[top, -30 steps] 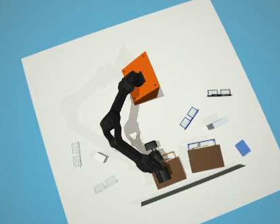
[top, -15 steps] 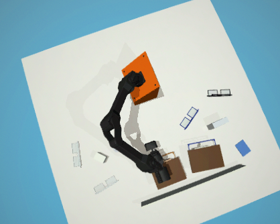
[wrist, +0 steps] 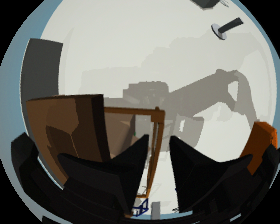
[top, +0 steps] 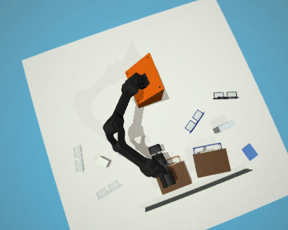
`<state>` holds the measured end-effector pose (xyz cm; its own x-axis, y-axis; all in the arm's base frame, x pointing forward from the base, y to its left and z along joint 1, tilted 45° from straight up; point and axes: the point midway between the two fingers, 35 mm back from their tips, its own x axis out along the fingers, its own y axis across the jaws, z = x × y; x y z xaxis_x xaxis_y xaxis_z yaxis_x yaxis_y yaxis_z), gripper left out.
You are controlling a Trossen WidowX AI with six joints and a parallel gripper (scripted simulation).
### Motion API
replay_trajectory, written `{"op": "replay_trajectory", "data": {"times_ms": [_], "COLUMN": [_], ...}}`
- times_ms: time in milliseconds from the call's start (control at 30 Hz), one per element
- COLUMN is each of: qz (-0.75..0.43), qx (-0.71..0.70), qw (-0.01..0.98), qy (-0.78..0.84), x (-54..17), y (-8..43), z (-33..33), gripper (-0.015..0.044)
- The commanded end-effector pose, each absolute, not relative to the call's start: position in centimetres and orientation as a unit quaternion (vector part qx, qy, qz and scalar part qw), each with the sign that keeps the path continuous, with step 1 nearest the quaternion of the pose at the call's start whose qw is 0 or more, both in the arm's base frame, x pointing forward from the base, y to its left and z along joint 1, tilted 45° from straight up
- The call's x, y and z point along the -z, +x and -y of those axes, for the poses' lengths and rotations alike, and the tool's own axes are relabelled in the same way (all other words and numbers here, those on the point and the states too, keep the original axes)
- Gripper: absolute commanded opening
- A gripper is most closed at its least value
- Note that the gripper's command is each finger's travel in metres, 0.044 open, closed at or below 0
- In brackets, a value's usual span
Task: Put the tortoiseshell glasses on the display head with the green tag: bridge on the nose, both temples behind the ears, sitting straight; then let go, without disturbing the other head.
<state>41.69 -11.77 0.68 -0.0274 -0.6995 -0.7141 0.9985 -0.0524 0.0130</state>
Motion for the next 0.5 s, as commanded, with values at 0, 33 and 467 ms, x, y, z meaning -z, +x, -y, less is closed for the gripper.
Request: {"op": "replay_trajectory", "data": {"times_ms": [0,33,467], "qz": [-0.257,-0.257,-0.258], "qx": [0.664,0.664,0.664], "qw": [0.641,0.642,0.641], "qy": [0.285,0.285,0.285], "x": [-2.7,-2.9,-3.1], "y": [42.0,42.0,40.8], "z": [9.7,9.4,9.2], "gripper": [0.0107,0.0107,0.0107]}}
